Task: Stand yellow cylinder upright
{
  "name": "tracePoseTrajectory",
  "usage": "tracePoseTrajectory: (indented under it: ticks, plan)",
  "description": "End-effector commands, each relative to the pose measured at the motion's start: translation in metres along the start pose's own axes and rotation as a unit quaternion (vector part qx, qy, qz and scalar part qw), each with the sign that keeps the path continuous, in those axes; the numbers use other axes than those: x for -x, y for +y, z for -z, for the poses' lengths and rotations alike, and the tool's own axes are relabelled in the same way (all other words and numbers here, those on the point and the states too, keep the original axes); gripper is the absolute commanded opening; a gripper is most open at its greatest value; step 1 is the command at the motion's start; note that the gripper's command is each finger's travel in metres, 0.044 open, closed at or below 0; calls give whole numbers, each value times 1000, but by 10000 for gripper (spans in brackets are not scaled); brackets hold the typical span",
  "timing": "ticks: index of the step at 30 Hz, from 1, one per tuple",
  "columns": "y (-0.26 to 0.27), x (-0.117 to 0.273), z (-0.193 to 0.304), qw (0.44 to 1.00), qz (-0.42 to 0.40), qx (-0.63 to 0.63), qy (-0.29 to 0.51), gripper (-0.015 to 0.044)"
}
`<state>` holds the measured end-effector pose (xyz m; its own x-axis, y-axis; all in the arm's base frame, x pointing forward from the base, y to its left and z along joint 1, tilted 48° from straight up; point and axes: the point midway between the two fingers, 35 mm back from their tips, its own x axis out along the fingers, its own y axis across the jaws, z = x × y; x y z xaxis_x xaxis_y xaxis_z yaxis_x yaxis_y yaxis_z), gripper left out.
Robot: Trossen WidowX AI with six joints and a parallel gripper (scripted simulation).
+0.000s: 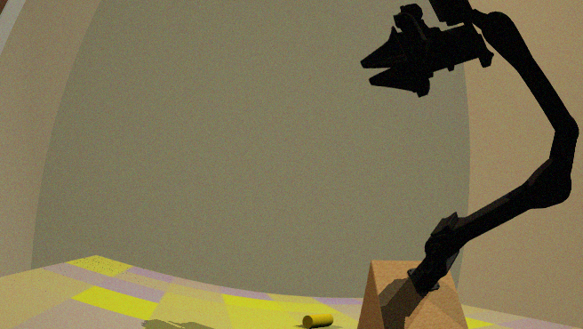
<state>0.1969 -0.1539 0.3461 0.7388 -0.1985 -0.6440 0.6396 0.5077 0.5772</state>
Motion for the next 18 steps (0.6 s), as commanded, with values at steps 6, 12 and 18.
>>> tracePoseTrajectory:
  ticks: [6,12,18]
  plan:
    - [-68,-100,0,980,24,135,141,309]
    - [-118,-159,24,946,1,221,238,309]
    - [-166,-205,65,896,-52,297,327,309]
